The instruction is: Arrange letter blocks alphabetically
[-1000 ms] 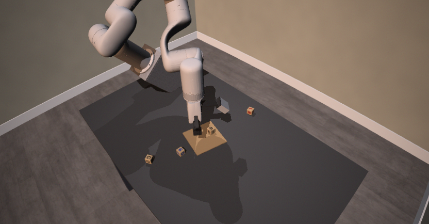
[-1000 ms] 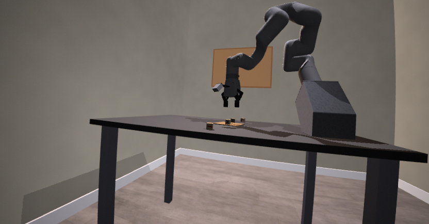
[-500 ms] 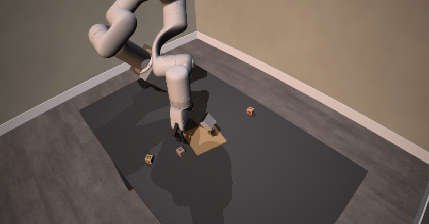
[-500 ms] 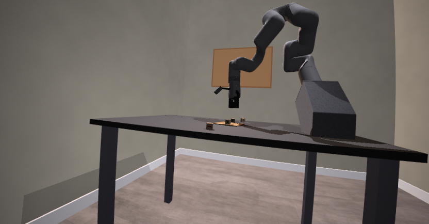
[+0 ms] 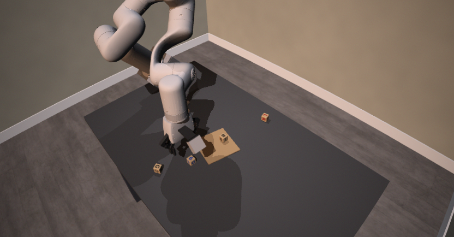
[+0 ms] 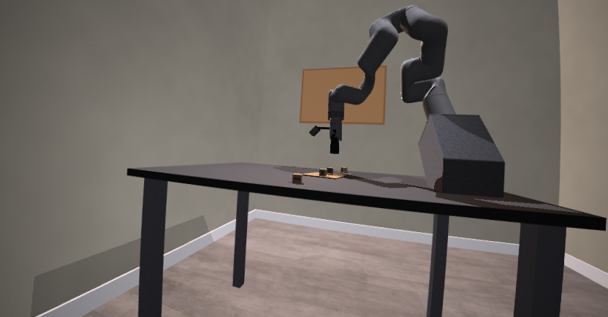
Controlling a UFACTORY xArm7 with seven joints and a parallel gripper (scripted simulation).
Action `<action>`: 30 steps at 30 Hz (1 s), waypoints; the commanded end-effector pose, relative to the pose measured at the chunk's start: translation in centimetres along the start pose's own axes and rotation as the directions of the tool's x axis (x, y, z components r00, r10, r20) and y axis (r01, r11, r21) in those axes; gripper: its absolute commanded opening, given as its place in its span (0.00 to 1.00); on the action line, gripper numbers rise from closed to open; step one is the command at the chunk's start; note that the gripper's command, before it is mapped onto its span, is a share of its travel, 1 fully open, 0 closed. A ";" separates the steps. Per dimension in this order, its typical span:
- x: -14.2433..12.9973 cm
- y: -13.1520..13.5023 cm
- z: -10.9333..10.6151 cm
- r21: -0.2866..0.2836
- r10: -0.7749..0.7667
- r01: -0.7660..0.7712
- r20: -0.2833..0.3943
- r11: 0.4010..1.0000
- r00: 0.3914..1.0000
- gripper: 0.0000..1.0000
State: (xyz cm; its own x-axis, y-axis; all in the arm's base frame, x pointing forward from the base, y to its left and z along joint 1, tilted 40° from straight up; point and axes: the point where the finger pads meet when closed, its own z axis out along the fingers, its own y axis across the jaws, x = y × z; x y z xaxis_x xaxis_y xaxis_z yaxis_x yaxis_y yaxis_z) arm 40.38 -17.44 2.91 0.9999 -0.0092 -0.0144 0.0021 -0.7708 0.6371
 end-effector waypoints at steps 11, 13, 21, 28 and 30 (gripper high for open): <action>-1.5 4.4 -0.1 0.001 0.421 -0.421 -0.008 0.907 0.907 1.00; -1.7 5.1 -0.1 0.002 0.478 -0.478 -0.009 0.878 0.878 1.00; -2.9 7.6 -0.2 0.008 0.691 -0.691 -0.015 0.723 0.723 1.00; -3.9 9.4 -0.2 0.015 0.819 -0.819 -0.019 0.574 0.574 1.00; -4.2 9.9 -0.3 0.017 0.849 -0.849 -0.020 0.528 0.528 1.00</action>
State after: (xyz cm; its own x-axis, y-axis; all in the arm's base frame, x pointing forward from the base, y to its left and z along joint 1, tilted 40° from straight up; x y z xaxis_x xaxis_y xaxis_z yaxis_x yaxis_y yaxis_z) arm 36.65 -24.26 8.77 0.6128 -0.6053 0.5080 -0.7902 -0.4732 0.3895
